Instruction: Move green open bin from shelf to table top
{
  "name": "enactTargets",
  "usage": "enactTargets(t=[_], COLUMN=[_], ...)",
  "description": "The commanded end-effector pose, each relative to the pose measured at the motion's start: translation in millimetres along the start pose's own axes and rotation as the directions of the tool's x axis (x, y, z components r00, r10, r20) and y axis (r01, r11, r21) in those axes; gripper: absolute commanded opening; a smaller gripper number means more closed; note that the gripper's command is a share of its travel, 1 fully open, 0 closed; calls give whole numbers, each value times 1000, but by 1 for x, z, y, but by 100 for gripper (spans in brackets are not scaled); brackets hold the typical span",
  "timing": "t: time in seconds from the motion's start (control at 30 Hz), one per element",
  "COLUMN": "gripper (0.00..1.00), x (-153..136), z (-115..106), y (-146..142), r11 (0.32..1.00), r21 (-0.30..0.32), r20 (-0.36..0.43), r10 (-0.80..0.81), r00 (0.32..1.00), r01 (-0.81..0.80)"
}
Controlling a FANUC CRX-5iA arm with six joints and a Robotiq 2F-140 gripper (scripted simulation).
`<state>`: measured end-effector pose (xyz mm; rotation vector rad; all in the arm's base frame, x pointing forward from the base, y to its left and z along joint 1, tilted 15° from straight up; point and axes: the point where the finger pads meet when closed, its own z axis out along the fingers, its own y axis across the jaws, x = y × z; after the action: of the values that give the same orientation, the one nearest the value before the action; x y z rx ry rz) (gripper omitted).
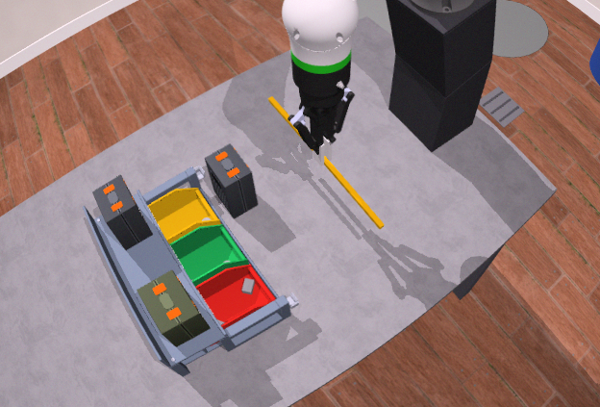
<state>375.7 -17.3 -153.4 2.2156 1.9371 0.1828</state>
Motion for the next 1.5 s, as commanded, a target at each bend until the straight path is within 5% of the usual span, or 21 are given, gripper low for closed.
enactTargets(t=[0.0, 0.27, 0.67, 0.7, 0.83, 1.23, 1.27, 1.47], gripper=[0, 0, 0, 0, 0, 0, 0, 0], x=[0, 1, 1, 1, 1, 1, 2, 2], z=[0, 20, 20, 24, 40, 40, 43, 59], y=[0, 1, 1, 1, 2, 2, 2, 2], r11=[999, 999, 999, 1000, 999, 999, 1000, 999], r21=[-32, -32, -32, 0, -32, -32, -5, -32], r20=[-32, -32, -32, 5, -32, -32, 14, -32], r10=[-1, -1, -1, -1, -1, -1, -1, -1], r00=[999, 999, 999, 1000, 999, 999, 1000, 999], r01=[0, 0, 0, 1, -1, -1, 1, -1])
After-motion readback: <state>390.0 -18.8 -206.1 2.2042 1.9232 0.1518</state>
